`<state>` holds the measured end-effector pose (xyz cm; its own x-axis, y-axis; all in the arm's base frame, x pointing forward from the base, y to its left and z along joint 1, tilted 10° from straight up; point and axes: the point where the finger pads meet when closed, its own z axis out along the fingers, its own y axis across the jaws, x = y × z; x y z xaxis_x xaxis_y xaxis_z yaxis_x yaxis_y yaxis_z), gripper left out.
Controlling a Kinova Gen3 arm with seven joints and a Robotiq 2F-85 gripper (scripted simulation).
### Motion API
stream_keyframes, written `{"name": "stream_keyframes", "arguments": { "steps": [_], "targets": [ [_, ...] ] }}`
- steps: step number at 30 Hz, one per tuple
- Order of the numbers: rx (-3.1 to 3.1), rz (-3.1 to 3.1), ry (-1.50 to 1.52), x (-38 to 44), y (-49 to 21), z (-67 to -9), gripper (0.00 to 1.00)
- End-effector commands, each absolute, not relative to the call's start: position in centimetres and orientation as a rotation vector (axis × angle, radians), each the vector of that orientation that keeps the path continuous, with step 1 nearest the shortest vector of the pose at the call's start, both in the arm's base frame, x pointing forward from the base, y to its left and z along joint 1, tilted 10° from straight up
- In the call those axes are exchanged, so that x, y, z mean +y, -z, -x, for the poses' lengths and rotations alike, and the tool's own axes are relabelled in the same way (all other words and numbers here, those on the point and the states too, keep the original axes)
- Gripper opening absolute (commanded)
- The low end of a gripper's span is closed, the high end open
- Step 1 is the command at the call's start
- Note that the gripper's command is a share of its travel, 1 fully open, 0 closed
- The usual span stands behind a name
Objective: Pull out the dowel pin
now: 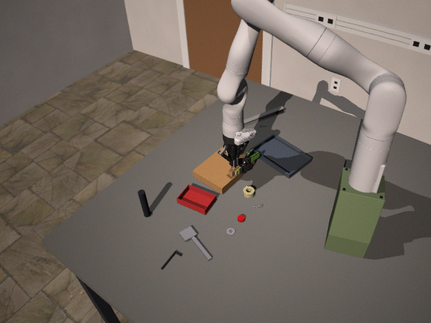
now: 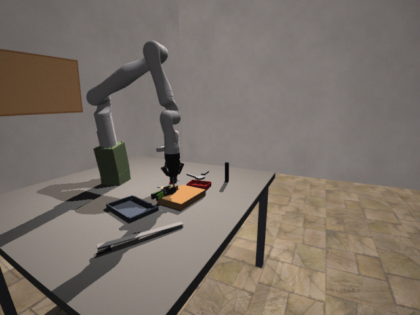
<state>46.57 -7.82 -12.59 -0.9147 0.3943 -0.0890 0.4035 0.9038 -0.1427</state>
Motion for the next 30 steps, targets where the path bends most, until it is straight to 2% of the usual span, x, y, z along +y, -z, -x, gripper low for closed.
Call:
{"name": "stream_keyframes", "arguments": {
  "steps": [1, 30],
  "targets": [
    [3.027, -0.544, 0.244, -7.77, 12.47, -46.72, 0.10],
    [3.104, 0.019, 0.258, -7.77, 12.43, -46.72, 0.10]
  ]
}}
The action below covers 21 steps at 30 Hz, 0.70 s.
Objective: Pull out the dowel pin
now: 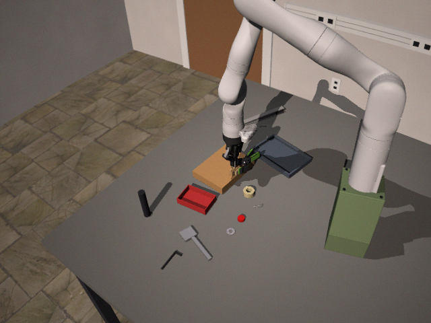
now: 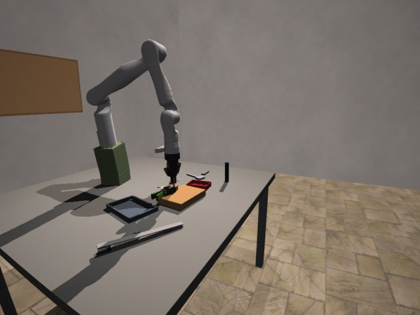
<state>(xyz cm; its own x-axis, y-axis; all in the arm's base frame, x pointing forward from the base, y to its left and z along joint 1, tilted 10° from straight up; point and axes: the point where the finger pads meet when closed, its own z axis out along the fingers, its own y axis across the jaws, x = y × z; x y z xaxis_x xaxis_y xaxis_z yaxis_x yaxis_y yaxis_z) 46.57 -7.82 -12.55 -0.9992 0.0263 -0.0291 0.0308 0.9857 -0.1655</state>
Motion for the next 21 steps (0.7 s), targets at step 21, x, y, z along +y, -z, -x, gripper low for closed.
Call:
{"name": "stream_keyframes", "arguments": {
  "steps": [21],
  "targets": [
    [3.095, 0.442, 0.263, -7.76, 12.41, -46.72, 0.10]
  ]
}}
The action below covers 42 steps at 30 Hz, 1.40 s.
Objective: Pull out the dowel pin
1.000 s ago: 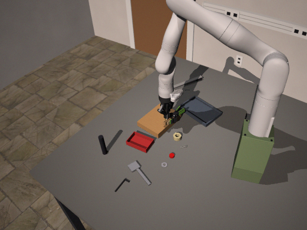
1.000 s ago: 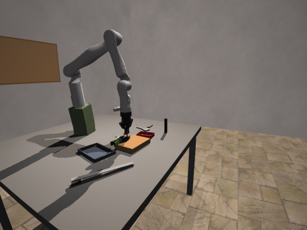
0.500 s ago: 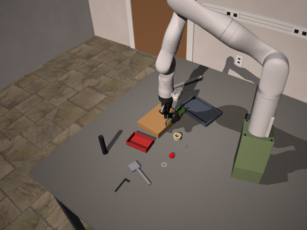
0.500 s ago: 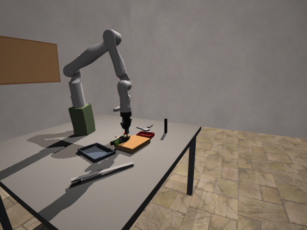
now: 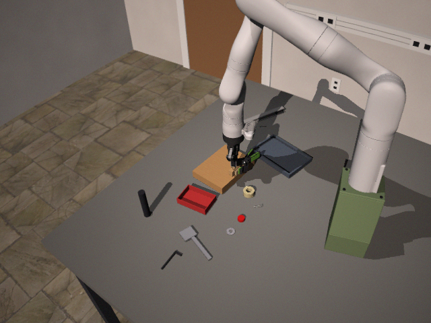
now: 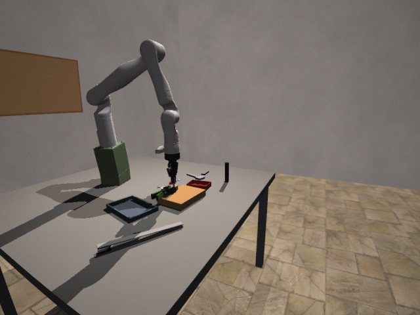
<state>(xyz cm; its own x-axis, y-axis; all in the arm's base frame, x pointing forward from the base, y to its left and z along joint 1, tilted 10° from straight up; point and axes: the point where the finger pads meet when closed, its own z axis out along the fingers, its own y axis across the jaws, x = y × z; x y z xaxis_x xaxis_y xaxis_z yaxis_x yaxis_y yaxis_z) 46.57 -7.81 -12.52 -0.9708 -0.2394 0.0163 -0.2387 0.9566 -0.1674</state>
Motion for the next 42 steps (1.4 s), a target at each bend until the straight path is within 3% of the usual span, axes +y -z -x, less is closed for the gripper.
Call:
{"name": "stream_keyframes", "arguments": {
  "steps": [1, 17, 42],
  "targets": [
    [3.093, 0.464, 0.263, -7.76, 12.40, -46.72, 0.10],
    [3.049, 0.764, 0.264, -7.75, 12.36, -46.72, 0.10],
    [3.103, 0.330, 0.262, -7.74, 12.30, -46.72, 0.10]
  ]
}}
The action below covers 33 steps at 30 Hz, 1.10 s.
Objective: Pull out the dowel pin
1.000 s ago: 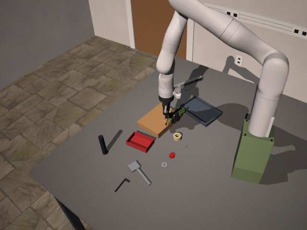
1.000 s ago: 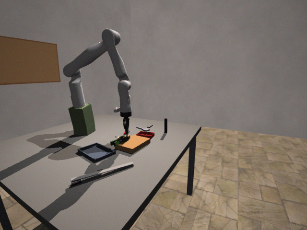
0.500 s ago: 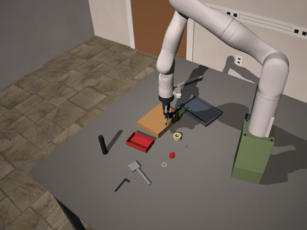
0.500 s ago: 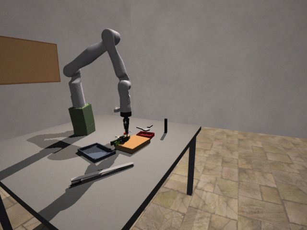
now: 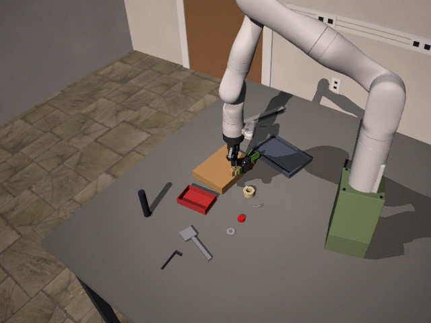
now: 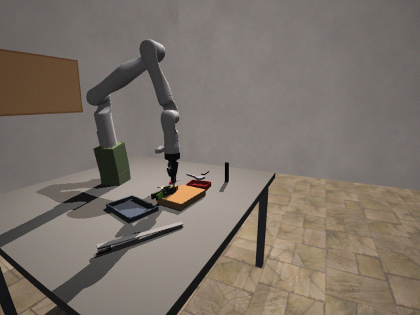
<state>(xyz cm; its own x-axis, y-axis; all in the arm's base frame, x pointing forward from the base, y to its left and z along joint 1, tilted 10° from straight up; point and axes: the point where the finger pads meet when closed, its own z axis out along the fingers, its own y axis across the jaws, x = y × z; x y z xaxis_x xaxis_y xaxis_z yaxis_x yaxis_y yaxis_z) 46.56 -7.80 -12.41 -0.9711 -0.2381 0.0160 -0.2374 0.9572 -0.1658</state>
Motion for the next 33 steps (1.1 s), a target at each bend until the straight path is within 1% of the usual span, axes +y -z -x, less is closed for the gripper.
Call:
{"name": "stream_keyframes", "arguments": {
  "steps": [1, 33],
  "targets": [
    [3.104, 0.309, 0.262, -7.74, 12.29, -46.72, 0.10],
    [3.079, -0.255, 0.252, -7.74, 12.26, -46.71, 0.10]
  ]
}}
